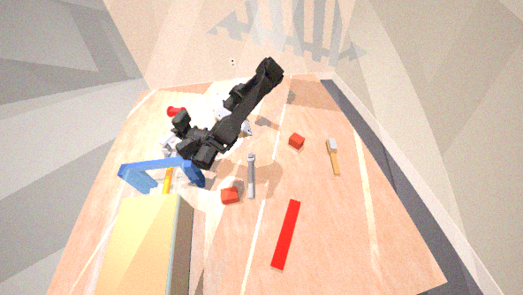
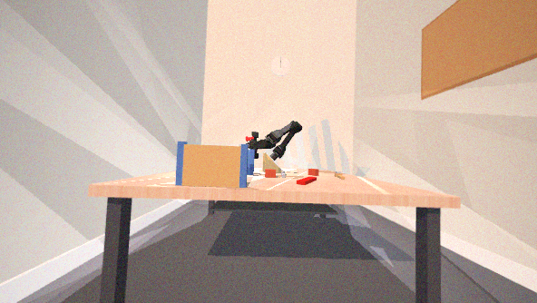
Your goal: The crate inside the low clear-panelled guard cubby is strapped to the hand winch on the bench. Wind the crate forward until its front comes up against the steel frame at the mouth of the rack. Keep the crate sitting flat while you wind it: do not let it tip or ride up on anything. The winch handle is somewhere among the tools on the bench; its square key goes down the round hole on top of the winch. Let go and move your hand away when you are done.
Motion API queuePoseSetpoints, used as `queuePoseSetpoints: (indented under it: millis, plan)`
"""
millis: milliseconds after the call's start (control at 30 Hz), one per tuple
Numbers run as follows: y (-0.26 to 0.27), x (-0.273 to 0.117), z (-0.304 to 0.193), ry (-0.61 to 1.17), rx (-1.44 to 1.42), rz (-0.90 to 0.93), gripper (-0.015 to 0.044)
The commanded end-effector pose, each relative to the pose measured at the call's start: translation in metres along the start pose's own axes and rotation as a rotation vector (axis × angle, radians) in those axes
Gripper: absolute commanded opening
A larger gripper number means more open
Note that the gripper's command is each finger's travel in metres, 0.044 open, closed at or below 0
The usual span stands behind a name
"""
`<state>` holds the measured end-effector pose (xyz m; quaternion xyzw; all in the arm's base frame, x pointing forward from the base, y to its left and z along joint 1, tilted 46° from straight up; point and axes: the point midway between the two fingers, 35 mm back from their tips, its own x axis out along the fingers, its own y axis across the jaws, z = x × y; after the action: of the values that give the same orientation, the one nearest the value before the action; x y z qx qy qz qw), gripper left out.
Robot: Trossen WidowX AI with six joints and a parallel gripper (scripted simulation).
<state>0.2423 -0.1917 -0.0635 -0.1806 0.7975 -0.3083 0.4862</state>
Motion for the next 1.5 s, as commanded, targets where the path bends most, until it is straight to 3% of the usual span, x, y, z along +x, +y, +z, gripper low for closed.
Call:
queuePoseSetpoints:
  millis: [0,300,1133,1467]
  plan:
    - [-0.003,0.0,0.0,-0.002,0.013,-0.034,0.0]
    - [-0.001,0.002,-0.001,-0.001,0.003,-0.02,0.0]
    - [0.006,0.069,-0.074,0.003,0.002,-0.024,0.0]
    - [0.014,0.078,-0.075,-0.006,0.001,-0.053,0.0]
